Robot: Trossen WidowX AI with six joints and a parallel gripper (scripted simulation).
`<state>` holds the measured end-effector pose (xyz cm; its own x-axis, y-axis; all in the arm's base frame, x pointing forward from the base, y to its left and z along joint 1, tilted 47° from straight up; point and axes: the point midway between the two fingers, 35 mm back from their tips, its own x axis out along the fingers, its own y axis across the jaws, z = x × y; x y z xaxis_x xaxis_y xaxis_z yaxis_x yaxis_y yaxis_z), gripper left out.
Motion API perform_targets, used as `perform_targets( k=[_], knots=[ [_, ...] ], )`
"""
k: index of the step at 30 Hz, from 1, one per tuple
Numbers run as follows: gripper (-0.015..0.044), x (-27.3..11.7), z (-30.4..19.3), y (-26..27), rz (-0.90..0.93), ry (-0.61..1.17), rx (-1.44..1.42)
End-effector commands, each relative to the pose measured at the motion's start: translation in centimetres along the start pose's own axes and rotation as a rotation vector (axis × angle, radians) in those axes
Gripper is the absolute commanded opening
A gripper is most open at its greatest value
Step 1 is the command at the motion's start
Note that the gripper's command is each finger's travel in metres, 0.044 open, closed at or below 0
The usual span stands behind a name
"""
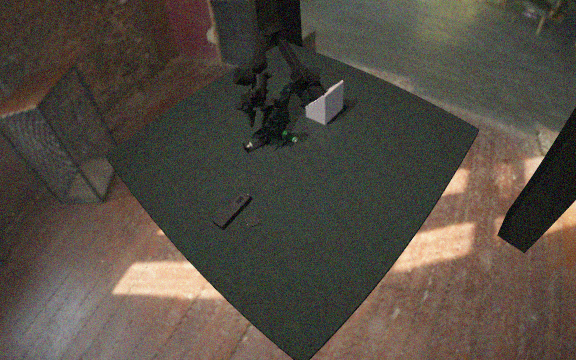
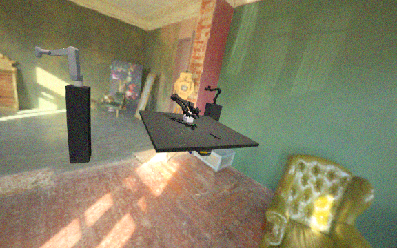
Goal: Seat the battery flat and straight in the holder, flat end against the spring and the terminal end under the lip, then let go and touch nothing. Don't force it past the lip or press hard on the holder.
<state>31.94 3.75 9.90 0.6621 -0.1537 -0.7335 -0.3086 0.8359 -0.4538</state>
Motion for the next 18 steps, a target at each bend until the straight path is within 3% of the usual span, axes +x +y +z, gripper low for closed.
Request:
perform_targets(
  k=[1,9,18],
  knots=[
    [0.0243,1.6,-4.1,2.9,0.037,0.263,-0.322],
    [0.0243,0.9,-12.6,5.6,0.178,0.824,-1.183],
    [0.0243,0.8,-13.1,5.6,0.192,0.866,-1.258]
  ],
)
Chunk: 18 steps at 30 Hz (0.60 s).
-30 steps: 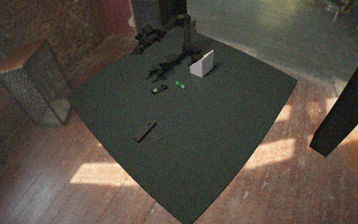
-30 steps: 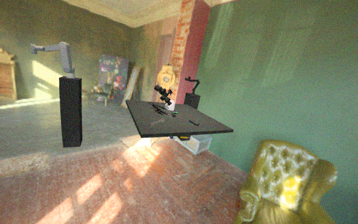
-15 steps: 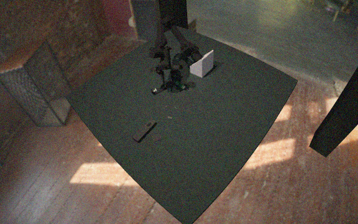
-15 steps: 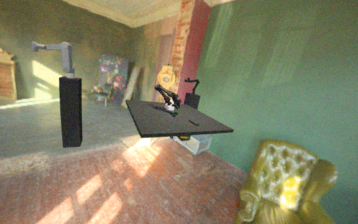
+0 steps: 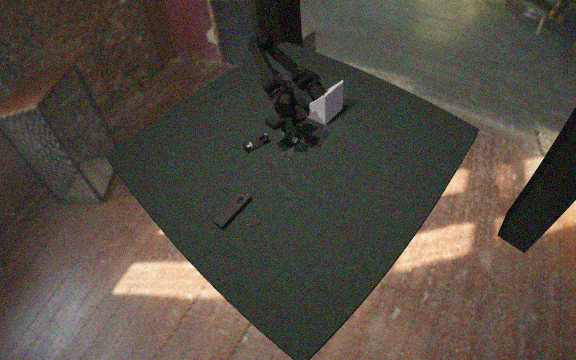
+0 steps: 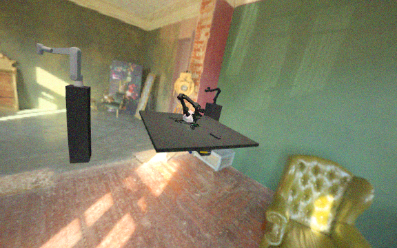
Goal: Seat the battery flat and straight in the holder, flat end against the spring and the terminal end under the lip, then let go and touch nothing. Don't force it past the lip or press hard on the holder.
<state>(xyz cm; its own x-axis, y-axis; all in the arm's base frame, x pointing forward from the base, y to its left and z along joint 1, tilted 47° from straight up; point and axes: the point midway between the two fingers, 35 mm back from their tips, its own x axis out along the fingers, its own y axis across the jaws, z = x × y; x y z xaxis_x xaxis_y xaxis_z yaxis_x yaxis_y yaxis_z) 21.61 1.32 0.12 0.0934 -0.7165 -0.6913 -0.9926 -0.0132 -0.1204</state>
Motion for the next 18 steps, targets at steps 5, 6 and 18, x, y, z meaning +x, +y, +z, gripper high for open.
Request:
perform_targets(
  k=[5,6,18],
  knots=[
    [0.0243,0.7,0.1,-0.3,-0.004,0.005,-0.012],
    [0.0243,0.9,0.1,-0.3,-0.004,0.005,-0.012],
    [0.0243,2.8,0.1,-0.3,-0.004,0.005,-0.012]
  ],
)
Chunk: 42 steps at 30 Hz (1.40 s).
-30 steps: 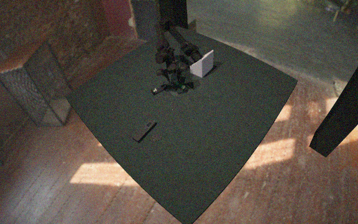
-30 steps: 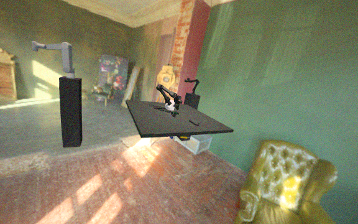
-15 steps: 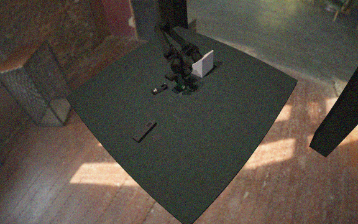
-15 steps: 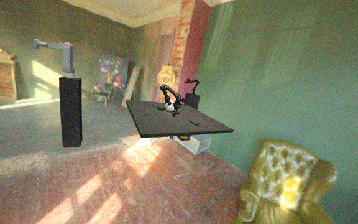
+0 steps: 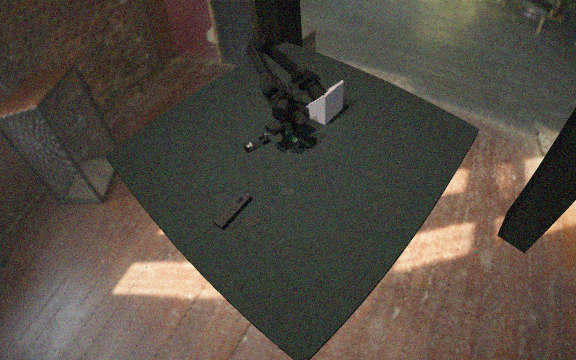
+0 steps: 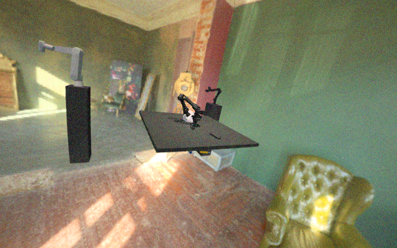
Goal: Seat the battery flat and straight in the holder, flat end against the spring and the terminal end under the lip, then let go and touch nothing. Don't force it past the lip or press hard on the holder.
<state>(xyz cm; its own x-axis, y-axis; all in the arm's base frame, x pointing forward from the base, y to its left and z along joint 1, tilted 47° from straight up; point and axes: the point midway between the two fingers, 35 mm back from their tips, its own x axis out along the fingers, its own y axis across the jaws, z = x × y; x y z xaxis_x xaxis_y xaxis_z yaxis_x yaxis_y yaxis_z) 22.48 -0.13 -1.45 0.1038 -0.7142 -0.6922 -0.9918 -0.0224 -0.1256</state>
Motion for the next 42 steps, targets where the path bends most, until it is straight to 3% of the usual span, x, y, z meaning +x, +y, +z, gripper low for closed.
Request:
perform_targets(
  k=[1,15,19,30,38,42],
  knots=[
    [0.0243,0.8,-0.1,0.3,0.006,0.008,-0.010],
    [0.0243,2.7,-0.3,0.5,0.006,0.012,-0.009],
    [0.0138,2.7,-0.3,0.5,0.006,0.012,-0.009],
    [0.0081,2.7,-0.3,0.5,0.006,0.012,-0.009],
    [0.0081,-1.9,-0.1,0.4,0.006,0.008,-0.009],
    [0.0081,-2.4,-0.2,0.4,0.007,0.009,-0.016]
  ],
)
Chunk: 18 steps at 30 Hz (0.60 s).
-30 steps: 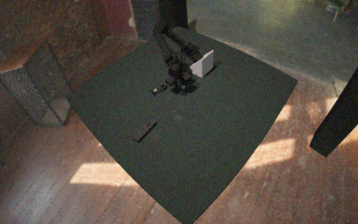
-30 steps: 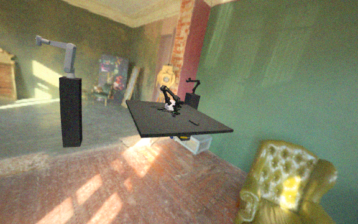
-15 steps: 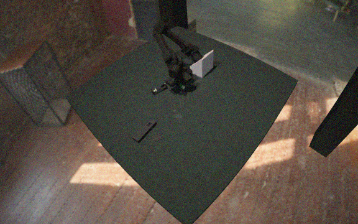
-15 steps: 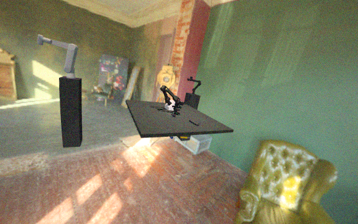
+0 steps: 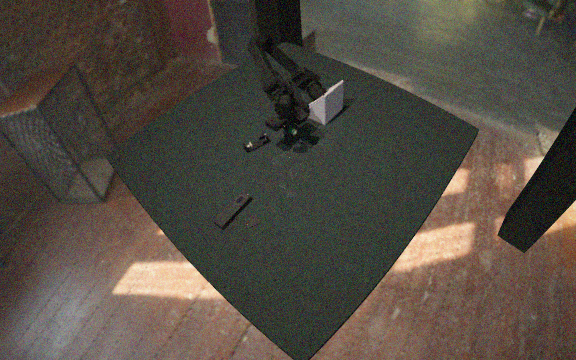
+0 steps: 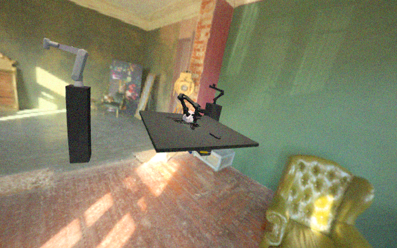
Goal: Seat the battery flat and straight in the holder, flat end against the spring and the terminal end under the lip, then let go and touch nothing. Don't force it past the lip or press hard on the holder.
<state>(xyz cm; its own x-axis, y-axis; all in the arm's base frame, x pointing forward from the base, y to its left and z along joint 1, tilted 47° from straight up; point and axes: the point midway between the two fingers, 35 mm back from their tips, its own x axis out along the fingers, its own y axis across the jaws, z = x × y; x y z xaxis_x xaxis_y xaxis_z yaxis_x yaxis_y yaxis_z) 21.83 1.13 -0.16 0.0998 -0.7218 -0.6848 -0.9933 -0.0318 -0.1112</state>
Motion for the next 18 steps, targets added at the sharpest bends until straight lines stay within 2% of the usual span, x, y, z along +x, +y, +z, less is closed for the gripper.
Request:
perform_targets(
  k=[1,18],
  knots=[
    [0.0081,-0.6,-0.1,-0.3,0.003,-0.003,-0.018],
    [0.0081,-2.1,-2.9,-6.3,0.000,-0.010,-0.679]
  ],
)
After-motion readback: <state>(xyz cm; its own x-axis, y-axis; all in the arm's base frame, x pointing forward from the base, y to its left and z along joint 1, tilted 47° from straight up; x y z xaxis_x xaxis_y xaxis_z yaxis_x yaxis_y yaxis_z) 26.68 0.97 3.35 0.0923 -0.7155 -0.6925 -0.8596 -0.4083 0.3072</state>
